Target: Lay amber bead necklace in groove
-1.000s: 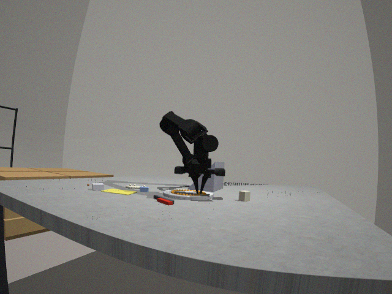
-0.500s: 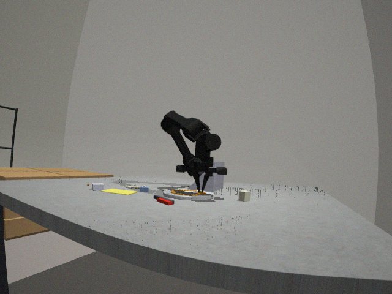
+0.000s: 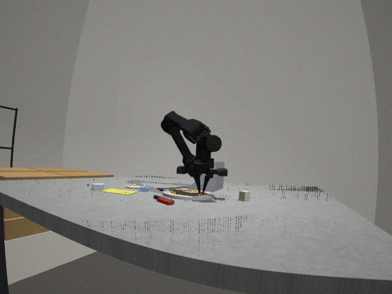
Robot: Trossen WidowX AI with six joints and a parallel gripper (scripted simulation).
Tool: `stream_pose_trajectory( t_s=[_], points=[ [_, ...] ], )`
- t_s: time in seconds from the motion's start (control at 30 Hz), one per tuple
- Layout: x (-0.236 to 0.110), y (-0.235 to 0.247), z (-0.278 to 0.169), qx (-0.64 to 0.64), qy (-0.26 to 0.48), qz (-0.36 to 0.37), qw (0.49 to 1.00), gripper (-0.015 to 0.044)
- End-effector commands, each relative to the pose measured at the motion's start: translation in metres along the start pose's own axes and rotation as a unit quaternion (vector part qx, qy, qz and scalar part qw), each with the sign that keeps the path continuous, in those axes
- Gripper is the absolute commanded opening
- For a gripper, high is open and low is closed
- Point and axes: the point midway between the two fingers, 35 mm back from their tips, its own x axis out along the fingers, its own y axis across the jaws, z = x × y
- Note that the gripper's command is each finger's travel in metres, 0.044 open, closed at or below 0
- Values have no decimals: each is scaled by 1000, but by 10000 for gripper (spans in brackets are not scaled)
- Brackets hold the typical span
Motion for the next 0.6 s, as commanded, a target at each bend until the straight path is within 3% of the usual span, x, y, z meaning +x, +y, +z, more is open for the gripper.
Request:
stream_pose_trajectory(
  t_s=[0.0,0.43,0.57],
  points=[
    [-1,0,0,0,-1,0,1000,105],
    [-2,0,0,-2,0,0,1000,440],
    [-6,0,0,-2,2,1,1000,440]
  ],
)
